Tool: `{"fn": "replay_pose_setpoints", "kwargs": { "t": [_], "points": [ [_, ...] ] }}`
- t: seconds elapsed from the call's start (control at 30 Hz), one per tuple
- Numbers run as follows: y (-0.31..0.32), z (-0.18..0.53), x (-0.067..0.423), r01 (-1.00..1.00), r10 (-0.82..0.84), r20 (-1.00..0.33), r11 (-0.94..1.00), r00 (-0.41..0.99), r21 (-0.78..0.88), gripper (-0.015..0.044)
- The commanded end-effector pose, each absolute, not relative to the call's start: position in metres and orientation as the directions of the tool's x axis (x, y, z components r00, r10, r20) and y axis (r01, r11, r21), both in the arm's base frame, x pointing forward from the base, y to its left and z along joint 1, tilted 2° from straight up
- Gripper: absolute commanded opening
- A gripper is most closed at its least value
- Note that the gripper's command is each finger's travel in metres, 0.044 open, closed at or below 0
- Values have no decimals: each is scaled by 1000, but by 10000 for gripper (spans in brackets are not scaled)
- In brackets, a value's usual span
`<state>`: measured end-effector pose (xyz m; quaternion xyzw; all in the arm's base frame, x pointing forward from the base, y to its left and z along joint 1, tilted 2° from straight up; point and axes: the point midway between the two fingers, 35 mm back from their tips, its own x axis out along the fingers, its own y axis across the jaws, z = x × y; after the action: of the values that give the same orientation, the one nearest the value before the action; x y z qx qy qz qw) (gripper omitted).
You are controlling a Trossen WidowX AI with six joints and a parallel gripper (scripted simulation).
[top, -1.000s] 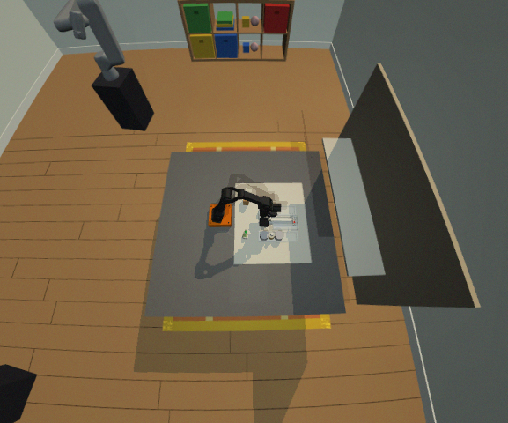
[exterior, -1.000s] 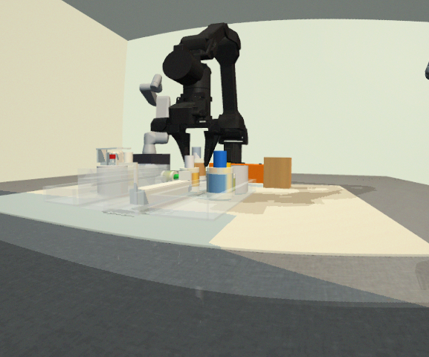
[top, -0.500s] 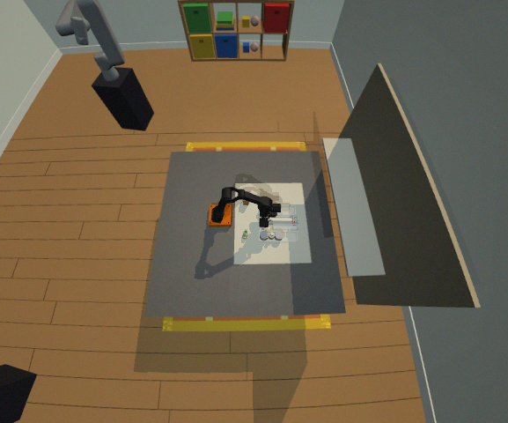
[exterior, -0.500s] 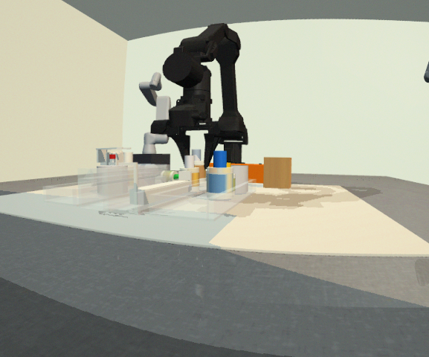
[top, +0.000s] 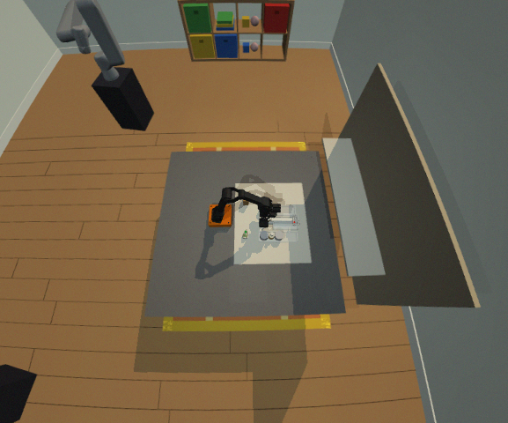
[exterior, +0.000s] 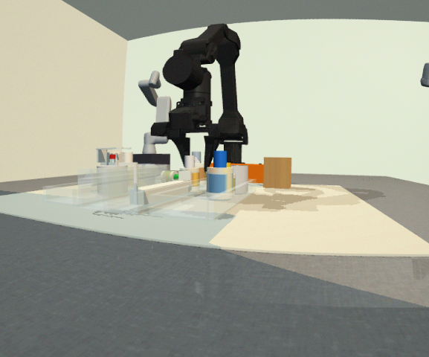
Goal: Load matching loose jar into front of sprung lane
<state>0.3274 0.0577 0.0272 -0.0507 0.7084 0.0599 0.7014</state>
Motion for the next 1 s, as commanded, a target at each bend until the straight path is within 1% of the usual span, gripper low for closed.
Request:
{"fn": "replay_pose_setpoints", "kwargs": {
  "t": [0.0,0.97],
  "points": [
    [59,26,331,-153,16,-1000,988,4,15,0],
    [58,18,328,-153,16,-1000,988,3,15,0]
  ]
}}
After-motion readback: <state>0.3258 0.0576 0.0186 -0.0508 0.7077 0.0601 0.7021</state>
